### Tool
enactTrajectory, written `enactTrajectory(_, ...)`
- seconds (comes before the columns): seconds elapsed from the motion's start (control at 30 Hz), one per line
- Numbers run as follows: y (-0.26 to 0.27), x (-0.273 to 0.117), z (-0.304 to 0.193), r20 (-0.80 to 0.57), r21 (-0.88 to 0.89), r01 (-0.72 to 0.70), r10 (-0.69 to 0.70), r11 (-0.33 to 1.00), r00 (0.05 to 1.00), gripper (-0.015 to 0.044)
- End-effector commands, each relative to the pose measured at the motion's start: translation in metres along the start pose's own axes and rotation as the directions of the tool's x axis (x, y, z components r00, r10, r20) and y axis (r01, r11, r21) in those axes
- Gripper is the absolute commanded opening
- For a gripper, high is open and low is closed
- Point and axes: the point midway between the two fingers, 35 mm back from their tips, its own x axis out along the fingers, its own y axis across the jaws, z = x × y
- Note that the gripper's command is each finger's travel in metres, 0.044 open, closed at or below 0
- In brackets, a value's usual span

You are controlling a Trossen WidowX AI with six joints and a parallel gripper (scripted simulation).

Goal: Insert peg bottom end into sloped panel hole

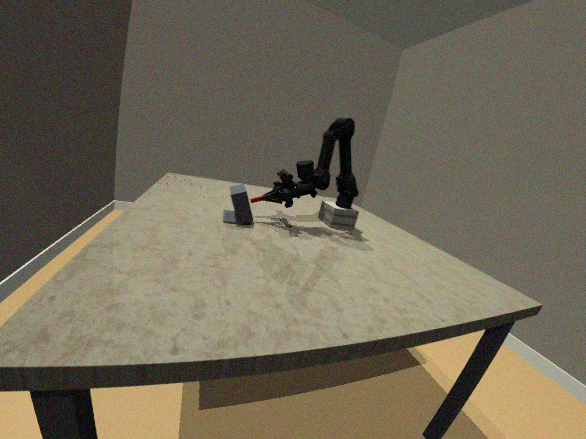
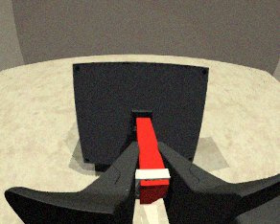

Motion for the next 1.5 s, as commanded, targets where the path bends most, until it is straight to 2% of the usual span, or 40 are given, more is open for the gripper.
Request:
enactTrajectory(0.0,0.001,0.003,0.001,0.003,0.001,0.000,0.000,1.000,1.000,0.0000)
enactTrajectory(1.47,0.002,0.022,0.001,0.004,0.001,0.000,0.000,1.000,1.000,0.0000)
